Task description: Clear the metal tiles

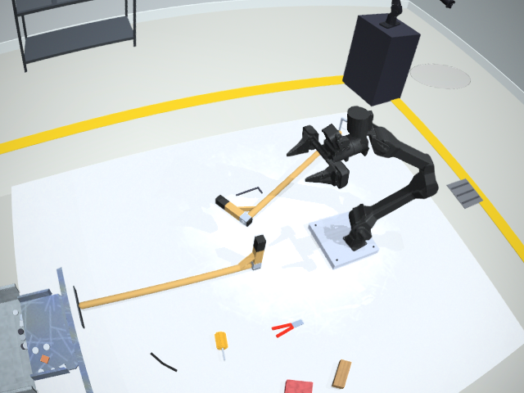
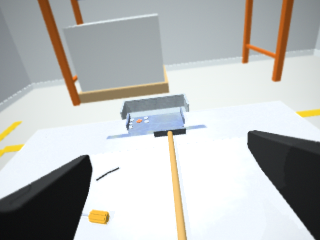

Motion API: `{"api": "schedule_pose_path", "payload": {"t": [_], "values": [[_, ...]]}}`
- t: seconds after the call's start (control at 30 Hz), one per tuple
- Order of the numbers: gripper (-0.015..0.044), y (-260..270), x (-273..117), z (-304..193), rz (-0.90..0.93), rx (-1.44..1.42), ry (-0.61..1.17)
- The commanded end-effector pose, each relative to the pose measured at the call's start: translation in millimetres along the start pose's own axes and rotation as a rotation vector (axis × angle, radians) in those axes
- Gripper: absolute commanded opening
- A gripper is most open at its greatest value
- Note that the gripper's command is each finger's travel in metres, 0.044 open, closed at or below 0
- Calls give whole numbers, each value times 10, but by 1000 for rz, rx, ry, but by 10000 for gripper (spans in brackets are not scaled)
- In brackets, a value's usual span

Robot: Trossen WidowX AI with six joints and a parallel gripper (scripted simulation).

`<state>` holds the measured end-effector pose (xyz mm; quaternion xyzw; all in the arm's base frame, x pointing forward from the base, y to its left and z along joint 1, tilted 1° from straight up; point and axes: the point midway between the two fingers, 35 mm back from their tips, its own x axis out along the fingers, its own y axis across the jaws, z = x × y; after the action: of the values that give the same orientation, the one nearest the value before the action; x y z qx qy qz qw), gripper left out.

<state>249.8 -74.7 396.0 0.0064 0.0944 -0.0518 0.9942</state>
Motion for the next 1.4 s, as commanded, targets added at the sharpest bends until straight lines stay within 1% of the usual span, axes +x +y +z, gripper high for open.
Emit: {"api": "schedule_pose_path", "payload": {"t": [0.0, 0.27, 0.53, 0.8, 1.03, 1.23, 1.37], "values": [[440, -66, 218, -260, -8, 28, 85], [440, -128, 551, -763, -23, 57, 243], [440, -138, 796, -1307, -38, 67, 405], [440, -110, 942, -1873, -52, 60, 572], [440, -66, 984, -2357, -63, 38, 716], [440, -61, 982, -2397, -64, 36, 729], [440, -61, 936, -2267, -62, 35, 725]]}}
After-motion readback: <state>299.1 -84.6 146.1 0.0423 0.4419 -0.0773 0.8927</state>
